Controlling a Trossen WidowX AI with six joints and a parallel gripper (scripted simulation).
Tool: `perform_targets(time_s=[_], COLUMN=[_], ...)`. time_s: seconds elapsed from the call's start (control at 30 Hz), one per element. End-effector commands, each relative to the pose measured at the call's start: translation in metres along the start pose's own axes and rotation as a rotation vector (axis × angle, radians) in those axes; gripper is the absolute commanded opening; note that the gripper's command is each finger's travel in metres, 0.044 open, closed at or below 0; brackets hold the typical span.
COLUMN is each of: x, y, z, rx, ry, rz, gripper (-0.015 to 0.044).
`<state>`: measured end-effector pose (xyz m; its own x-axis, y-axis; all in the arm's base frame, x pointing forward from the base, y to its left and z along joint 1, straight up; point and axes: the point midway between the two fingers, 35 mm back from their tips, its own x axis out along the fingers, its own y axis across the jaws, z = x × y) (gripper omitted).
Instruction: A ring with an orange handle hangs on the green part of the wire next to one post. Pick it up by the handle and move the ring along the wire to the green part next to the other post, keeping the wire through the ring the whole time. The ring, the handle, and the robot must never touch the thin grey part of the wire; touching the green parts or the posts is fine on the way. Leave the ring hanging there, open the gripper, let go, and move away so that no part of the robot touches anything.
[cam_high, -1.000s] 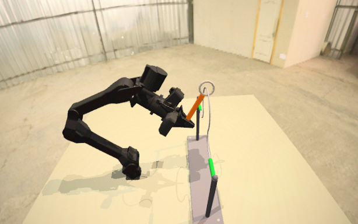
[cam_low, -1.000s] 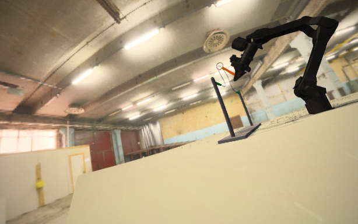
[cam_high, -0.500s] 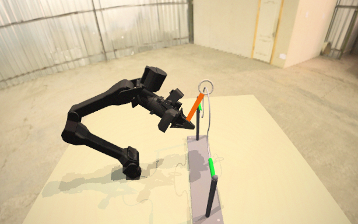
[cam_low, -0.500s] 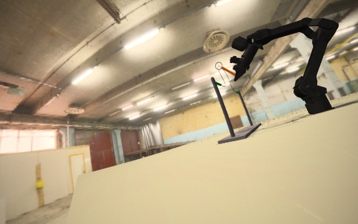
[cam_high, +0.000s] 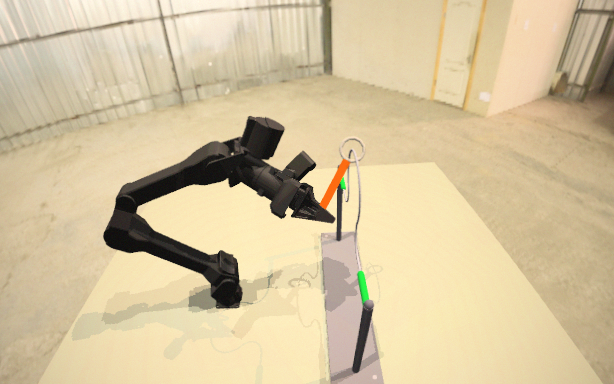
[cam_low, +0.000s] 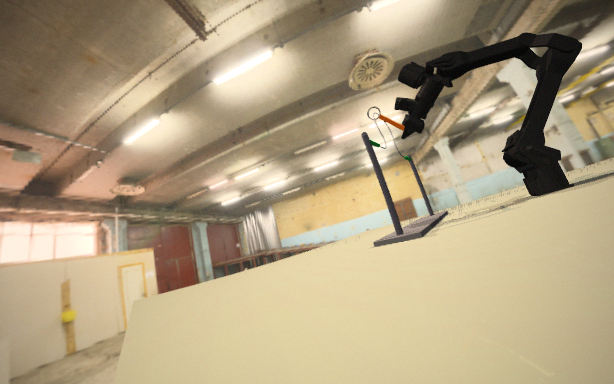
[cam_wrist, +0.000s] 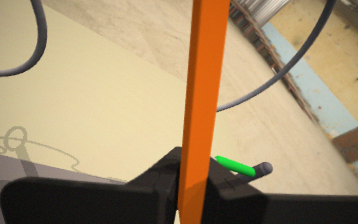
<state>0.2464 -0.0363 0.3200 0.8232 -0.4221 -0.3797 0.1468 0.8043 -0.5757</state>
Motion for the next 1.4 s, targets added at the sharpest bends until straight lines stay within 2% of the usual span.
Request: perform_targets(time_s=[0.0,1.37], x=[0.0,-0.002], y=[-0.002,-0.026], z=[-0.001,0.006], rx=[-0.048,-0.55], ry=[-0.007,-0.079], rz=[-0.03,-0.354], gripper=[-0.015,-0.015])
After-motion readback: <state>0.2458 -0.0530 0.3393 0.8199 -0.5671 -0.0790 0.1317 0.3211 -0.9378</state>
